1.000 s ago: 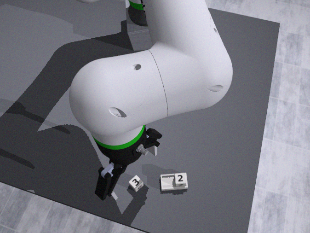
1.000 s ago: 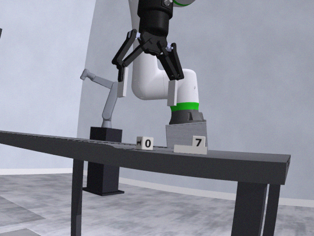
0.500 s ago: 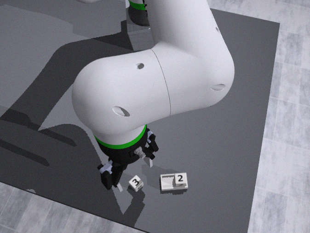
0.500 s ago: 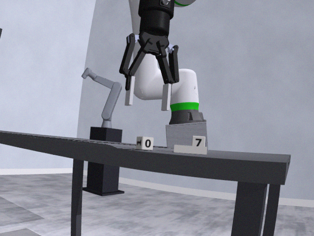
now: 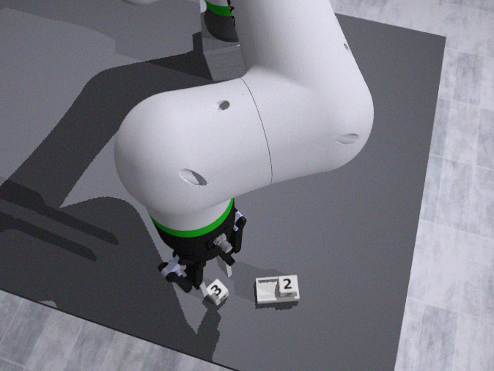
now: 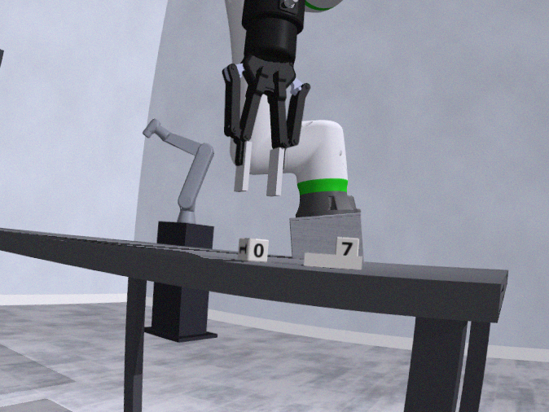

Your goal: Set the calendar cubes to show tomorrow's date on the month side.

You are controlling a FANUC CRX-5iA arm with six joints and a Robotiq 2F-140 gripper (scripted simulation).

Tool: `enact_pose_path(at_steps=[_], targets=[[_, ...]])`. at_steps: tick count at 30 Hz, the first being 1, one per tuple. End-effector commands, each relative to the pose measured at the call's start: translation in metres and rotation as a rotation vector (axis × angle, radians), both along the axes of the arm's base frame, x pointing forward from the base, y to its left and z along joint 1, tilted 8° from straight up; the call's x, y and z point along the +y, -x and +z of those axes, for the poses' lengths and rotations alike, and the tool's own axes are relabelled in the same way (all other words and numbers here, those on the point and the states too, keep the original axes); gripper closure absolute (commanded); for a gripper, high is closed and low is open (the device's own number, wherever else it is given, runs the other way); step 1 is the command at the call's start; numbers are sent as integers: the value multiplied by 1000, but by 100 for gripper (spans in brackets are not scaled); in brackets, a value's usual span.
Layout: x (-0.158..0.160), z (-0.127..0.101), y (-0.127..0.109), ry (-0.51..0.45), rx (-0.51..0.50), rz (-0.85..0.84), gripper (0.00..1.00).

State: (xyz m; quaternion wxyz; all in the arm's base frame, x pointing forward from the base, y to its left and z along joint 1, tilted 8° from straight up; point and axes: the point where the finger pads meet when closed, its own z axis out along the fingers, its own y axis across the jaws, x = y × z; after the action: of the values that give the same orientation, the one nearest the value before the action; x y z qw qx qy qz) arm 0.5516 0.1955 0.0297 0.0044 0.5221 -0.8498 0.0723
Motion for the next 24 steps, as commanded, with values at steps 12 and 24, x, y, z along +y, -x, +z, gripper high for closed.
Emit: enact_pose_path(at_steps=[12, 24], targets=[[0, 0, 0, 0, 0, 0, 65], [0, -3, 0, 0, 0, 0, 65]])
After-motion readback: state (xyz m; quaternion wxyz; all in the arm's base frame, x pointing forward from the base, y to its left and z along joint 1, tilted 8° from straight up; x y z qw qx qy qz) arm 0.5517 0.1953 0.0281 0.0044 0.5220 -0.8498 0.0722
